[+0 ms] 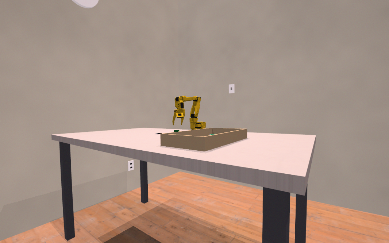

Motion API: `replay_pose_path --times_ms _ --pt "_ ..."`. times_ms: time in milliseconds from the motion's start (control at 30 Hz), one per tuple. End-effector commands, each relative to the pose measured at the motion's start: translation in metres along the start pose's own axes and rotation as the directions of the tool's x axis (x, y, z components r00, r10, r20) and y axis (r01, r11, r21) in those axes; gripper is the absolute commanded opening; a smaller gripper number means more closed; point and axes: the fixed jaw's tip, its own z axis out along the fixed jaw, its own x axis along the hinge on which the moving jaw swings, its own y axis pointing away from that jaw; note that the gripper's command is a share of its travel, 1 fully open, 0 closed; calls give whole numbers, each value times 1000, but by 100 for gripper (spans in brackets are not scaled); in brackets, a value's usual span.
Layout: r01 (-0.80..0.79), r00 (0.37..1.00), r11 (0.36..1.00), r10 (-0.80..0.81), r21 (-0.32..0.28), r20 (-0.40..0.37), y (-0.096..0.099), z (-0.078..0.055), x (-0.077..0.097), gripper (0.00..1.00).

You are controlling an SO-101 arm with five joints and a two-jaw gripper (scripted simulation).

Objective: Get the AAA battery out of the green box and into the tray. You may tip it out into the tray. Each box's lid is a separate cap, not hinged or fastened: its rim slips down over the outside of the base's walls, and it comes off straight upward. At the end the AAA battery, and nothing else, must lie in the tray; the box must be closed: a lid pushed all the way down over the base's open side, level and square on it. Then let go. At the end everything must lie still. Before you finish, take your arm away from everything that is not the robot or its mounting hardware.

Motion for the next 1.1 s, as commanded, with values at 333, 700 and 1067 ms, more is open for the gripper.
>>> replay_pose_path --times_ms 333,700,1067 --pt "1 1000 999 -2 38 27 -5 -5 -5 29" --pt "1 1000 999 -2 38 27 -6 -7 -9 29" --pt "1 1000 999 -2 38 27 -7 -8 -11 29"
